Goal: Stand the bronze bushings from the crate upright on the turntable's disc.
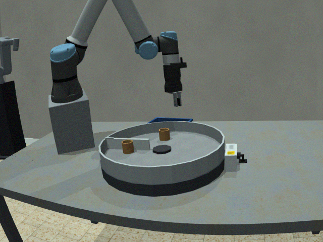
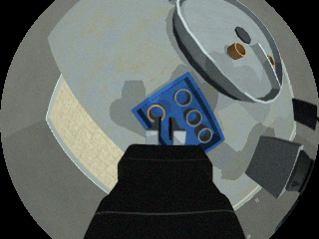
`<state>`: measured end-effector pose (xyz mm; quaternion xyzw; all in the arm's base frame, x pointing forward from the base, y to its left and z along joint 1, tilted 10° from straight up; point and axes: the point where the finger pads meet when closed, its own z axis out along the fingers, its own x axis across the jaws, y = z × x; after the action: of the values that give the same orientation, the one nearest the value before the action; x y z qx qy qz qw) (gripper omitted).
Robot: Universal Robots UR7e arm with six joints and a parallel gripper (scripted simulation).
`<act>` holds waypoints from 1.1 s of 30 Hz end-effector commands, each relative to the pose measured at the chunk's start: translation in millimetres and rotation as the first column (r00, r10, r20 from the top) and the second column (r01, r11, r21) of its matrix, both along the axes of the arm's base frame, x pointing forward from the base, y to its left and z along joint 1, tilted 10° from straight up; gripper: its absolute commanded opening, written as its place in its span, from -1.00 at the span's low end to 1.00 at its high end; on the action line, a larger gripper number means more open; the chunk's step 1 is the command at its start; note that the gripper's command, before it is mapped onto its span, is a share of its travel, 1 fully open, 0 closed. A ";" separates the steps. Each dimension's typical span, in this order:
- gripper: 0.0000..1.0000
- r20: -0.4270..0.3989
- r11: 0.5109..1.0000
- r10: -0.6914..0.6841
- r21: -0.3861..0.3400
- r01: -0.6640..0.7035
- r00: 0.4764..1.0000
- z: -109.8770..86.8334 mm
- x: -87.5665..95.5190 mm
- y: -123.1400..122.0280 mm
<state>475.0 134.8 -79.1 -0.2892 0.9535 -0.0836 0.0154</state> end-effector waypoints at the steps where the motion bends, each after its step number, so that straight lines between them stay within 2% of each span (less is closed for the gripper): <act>1: -0.28 0.001 1.000 0.000 0.000 0.000 1.000 0.5 0.4 0.2; 33: -0.28 0.001 1.000 0.000 0.000 0.000 1.000 0.8 3.6 -0.1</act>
<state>478.1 134.6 -78.8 -0.2890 0.9536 -0.0834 0.0151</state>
